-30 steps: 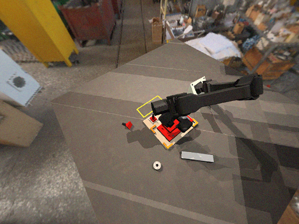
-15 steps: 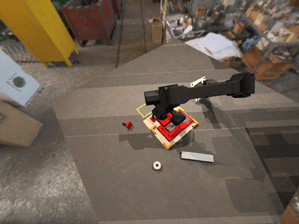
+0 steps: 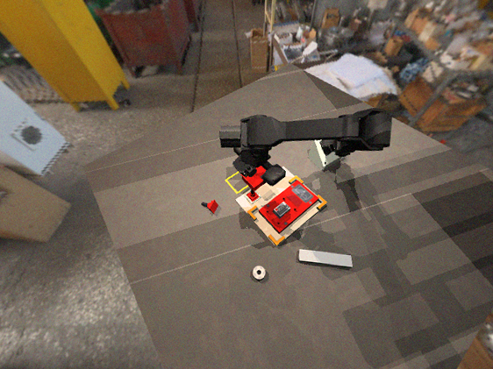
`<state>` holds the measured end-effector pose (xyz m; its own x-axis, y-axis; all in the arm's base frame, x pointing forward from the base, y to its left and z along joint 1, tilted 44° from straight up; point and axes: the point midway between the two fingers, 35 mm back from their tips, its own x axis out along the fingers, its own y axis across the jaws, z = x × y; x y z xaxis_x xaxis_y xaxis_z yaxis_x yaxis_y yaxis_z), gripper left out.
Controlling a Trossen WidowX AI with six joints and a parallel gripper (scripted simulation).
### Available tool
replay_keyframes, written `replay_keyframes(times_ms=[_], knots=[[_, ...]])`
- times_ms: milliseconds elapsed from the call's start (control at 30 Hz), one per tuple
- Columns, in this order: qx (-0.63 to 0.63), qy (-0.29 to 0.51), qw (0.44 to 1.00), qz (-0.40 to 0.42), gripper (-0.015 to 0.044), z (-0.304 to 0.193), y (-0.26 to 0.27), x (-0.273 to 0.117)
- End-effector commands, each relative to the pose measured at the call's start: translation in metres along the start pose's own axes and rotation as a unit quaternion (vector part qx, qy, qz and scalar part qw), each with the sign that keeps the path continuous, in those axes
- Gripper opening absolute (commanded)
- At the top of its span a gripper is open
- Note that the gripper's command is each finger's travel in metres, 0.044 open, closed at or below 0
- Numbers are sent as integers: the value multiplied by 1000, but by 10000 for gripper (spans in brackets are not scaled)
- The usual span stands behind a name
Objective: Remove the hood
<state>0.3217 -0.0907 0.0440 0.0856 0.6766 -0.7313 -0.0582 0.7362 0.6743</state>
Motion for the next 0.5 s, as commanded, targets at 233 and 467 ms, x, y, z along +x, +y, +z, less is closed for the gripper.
replay_keyframes(times_ms=[233, 467], knots=[[-1, 1, 1000, 1, 0, -16, -62, 0], [-3, 0, 1000, 4, 0, -26, -86, 1]])
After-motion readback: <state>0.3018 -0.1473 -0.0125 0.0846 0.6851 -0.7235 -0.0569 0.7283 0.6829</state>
